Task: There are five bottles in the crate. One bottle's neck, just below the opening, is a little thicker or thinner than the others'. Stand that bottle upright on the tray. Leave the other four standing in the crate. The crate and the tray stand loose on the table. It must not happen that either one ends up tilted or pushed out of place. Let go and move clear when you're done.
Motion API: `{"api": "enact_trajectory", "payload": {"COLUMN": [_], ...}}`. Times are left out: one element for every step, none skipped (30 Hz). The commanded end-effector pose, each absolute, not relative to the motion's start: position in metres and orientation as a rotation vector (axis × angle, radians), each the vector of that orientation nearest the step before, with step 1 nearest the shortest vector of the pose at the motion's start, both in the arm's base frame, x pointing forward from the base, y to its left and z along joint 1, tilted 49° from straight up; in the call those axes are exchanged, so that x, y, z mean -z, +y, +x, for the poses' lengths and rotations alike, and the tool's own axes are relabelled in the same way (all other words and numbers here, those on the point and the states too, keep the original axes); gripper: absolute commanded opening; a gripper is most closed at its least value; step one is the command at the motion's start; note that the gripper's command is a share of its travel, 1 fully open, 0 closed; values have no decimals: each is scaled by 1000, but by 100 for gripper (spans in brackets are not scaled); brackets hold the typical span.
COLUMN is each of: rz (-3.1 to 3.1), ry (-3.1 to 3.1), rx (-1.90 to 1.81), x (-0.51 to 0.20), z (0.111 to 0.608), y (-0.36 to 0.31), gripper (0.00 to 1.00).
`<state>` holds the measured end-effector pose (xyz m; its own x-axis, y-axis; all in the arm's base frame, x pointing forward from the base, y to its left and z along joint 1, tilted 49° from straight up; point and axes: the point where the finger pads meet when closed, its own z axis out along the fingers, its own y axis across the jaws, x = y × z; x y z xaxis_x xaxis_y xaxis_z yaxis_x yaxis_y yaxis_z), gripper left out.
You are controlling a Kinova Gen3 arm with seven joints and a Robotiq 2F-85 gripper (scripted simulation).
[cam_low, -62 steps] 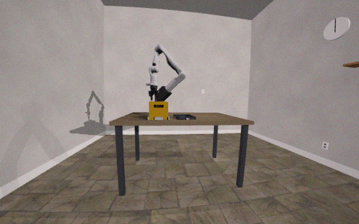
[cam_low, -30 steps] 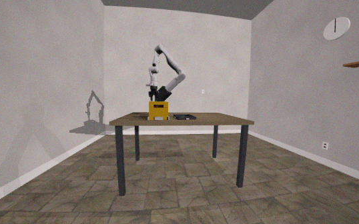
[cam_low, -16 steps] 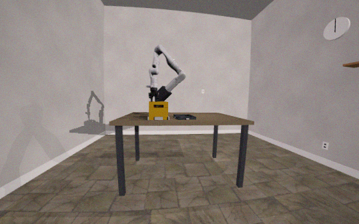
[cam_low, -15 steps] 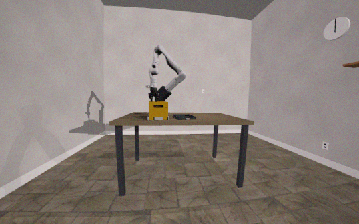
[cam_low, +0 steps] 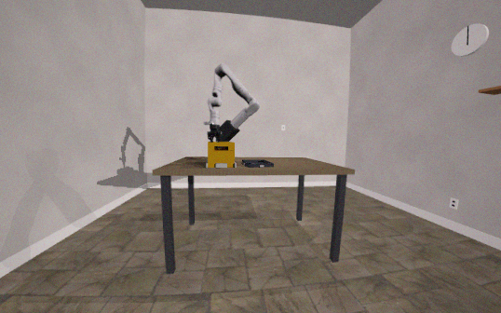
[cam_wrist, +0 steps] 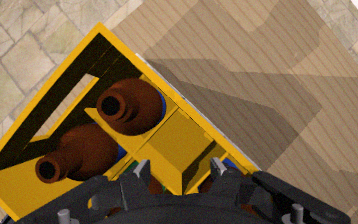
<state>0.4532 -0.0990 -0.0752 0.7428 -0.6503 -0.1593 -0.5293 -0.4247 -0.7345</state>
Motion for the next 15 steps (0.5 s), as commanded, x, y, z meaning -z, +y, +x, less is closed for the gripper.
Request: {"api": "enact_trajectory", "payload": {"rz": [-2121,-2121,-2121,-2121,-2121,-2121,-2121,-2121,-2121,-2121,-2121,-2121,-2121,-2121,-2121], "ry": [891,891,891,891,891,891,891,891,891,891,891,891,891,891,891], "rx": [193,193,193,193,193,193,193,193,193,193,193,193,193,193,193], "x": [78,79,79,79,80,80,80,80,80,80,80,80,80,80,80], "z": [457,457,457,457,457,457,458,458,458,458,458,458,458,458,458], "y": [-99,-98,-98,-98,-97,-97,-97,-97,-97,-97,-97,-97,-97,-97,-97], "gripper": [64,64,64,64,64,64,64,64,64,64,64,64,64,64,64]}}
